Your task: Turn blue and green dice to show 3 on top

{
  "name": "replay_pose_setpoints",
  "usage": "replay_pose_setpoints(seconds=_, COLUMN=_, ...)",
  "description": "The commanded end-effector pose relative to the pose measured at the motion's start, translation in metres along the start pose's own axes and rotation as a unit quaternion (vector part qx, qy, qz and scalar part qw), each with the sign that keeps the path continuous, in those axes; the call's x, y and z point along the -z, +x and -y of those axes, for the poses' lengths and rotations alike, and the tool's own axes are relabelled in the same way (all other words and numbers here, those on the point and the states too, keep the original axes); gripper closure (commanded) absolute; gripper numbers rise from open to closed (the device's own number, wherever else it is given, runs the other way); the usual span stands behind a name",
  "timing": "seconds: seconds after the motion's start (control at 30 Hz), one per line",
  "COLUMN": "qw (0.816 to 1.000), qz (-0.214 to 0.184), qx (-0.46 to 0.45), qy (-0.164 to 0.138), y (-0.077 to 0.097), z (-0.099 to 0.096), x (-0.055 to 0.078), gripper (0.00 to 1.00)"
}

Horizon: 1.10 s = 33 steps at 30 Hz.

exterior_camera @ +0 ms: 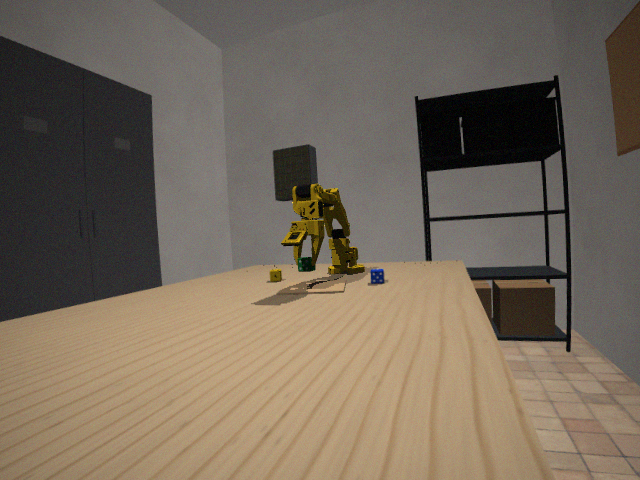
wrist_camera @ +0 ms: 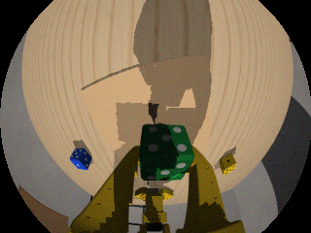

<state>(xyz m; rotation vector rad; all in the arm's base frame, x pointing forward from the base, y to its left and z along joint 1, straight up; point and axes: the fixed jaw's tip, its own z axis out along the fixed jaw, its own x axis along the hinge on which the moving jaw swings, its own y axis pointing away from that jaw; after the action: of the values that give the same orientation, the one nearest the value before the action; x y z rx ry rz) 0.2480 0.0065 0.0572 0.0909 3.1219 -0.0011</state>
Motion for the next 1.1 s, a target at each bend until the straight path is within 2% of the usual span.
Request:
replay_pose_setpoints(seconds=0.0, qw=1.000, qz=0.028, qx=0.014, qy=-0.003, y=-0.0068, z=-0.0086, x=0.0100, gripper=1.00)
replay_pose_setpoints(seconds=1.07, qw=0.999, qz=0.031, qx=0.009, qy=-0.003, y=-0.0075, z=-0.0089, x=0.0110, gripper=1.00)
